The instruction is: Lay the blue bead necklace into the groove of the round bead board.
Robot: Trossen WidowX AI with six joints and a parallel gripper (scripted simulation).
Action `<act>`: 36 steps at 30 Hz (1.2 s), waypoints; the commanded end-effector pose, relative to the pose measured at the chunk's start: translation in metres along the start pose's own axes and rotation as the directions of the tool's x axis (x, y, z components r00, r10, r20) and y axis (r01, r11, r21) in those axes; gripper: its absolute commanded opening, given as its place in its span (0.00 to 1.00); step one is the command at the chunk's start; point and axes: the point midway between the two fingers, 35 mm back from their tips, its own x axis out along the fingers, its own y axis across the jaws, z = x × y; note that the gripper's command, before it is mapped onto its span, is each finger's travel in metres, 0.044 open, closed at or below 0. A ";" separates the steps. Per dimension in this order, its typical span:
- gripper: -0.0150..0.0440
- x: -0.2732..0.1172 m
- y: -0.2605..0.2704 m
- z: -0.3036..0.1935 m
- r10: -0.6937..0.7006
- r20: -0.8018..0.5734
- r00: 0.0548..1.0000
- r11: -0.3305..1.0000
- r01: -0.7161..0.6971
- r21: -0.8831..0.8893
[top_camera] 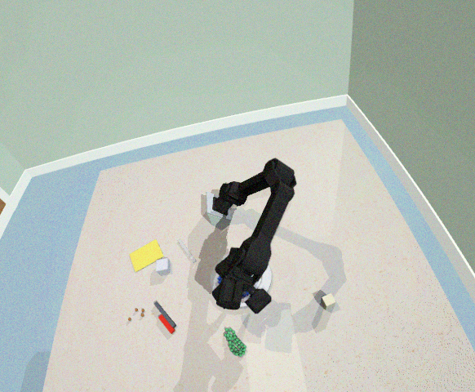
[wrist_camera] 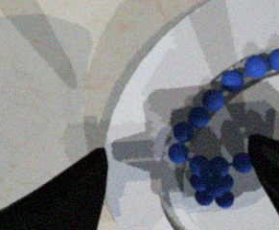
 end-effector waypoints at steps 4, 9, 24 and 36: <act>1.00 -0.005 -0.001 -0.001 -0.003 -0.006 1.000 1.000 0.003 0.005; 1.00 -0.012 -0.002 -0.001 -0.001 -0.004 1.000 1.000 0.001 0.003; 1.00 -0.012 -0.002 -0.001 -0.001 -0.004 1.000 1.000 0.001 0.003; 0.87 -0.014 -0.004 -0.002 -0.001 -0.004 1.000 0.992 0.001 -0.124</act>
